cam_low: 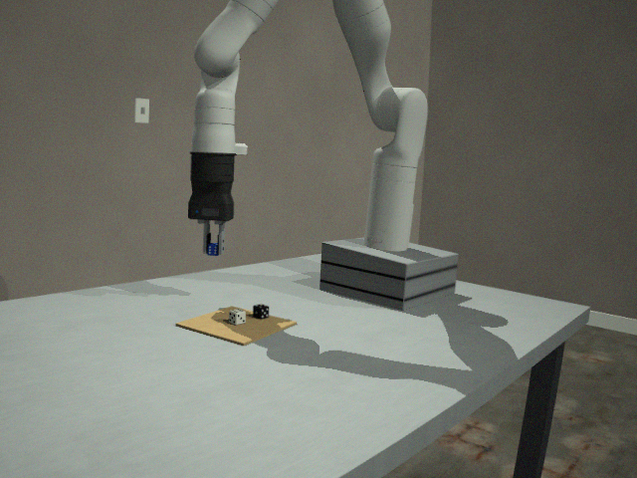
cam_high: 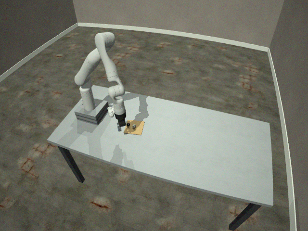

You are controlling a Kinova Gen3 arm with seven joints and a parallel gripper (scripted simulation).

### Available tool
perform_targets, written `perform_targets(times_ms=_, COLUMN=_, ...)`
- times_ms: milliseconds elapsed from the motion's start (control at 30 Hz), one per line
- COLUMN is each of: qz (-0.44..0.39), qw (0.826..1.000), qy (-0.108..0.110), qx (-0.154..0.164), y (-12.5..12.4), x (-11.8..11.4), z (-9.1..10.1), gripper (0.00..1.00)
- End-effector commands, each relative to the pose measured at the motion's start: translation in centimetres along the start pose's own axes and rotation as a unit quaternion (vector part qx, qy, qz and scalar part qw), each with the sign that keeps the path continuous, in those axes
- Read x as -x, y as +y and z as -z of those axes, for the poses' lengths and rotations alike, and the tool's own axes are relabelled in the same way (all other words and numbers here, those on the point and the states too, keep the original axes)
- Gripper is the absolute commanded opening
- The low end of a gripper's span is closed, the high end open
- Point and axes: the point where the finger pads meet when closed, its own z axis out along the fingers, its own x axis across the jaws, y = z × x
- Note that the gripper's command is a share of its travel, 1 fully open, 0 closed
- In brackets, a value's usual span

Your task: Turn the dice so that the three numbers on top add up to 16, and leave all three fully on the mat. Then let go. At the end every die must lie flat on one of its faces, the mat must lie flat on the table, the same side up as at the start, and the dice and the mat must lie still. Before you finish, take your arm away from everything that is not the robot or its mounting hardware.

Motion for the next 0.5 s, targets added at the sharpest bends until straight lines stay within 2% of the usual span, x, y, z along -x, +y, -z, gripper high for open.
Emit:
perform_targets(times_ms=0, qz=0.0, qw=1.0, qy=-0.001, qx=0.0, y=0.06, x=0.03, z=0.05, gripper=0.4)
perform_targets(times_ms=300, qz=0.0, qw=1.0, qy=0.0, qx=0.006, y=0.05, x=0.0, z=0.01, gripper=0.4)
perform_targets(times_ms=467, qz=0.0, qw=1.0, qy=0.002, qx=0.021, y=0.05, x=-0.05, z=-0.07, gripper=0.4)
